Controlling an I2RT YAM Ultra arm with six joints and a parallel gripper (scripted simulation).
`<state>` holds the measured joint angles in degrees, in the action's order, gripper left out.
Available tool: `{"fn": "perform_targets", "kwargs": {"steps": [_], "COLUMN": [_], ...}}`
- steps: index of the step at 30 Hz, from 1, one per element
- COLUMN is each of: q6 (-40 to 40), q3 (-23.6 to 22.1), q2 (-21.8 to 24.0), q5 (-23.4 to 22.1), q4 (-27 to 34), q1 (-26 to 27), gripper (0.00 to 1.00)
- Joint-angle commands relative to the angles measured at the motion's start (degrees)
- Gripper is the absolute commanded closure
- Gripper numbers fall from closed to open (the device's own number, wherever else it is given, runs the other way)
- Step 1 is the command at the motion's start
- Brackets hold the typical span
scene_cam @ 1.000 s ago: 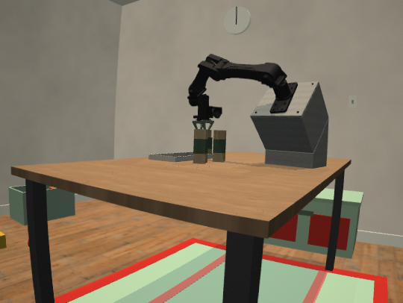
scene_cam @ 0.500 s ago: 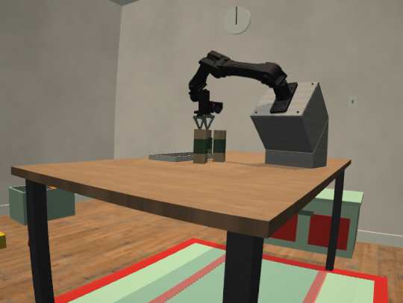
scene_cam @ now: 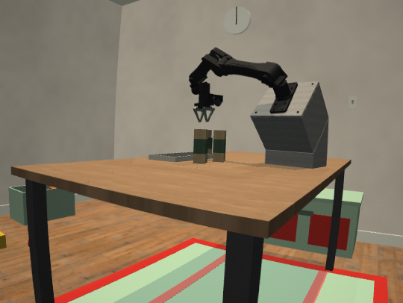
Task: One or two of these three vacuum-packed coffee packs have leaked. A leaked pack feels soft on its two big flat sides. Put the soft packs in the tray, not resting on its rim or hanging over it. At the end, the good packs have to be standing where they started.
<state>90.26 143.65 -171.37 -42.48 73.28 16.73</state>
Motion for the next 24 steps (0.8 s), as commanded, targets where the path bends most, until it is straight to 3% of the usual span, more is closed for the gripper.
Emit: {"fn": "perform_targets", "kwargs": {"steps": [1,24], "q6": [-0.5,-0.5], "q3": [2.0,2.1], "q2": [0.8,1.3], "q5": [0.7,0.7], "q4": [1.9,2.0], "q1": [1.9,1.9], "gripper": [0.23,0.23]}}
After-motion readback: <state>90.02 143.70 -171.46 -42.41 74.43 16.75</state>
